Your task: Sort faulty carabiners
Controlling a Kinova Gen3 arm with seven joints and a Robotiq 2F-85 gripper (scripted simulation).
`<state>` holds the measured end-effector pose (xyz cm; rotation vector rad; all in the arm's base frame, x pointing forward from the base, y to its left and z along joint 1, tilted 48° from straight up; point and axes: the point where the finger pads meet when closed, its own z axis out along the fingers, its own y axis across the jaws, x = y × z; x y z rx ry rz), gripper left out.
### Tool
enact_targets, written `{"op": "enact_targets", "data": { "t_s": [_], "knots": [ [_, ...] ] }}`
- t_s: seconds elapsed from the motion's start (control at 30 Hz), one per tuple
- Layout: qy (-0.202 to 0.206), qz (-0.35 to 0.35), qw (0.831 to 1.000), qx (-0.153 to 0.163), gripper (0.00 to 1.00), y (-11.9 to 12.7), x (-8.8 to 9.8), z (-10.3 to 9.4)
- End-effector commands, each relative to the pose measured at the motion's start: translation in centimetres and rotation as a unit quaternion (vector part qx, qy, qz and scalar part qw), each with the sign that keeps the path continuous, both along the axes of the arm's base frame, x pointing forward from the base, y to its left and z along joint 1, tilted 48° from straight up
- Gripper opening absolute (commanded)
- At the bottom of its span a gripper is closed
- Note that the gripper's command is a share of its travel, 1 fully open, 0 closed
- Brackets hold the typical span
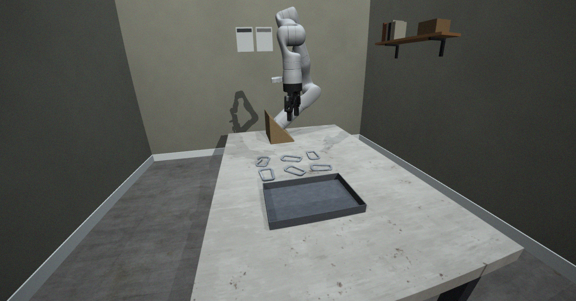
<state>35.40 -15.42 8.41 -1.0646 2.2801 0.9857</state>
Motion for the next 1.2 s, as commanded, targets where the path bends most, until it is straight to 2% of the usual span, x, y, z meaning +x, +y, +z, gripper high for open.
{"op": "enact_targets", "data": {
  "t_s": [0.0,0.4,0.43,0.97,1.0,1.07,1.17],
  "knots": [
    [-0.001,-0.003,1.0,-0.002,1.0,-3.6,1.7,2.4],
    [-0.001,-0.003,1.0,-0.002,1.0,-3.6,1.7,2.4],
    [-0.001,-0.003,1.0,-0.002,1.0,-7.4,3.6,5.1],
    [-0.001,-0.003,1.0,-0.002,1.0,-7.4,3.6,5.1],
    [0.102,-0.097,0.99,0.01,1.0,-7.5,3.3,5.1],
    [0.104,-0.099,0.99,0.01,1.0,-7.5,3.3,5.1],
    [0.128,-0.121,0.984,0.013,1.0,-7.5,3.3,5.1]
  ]
}}
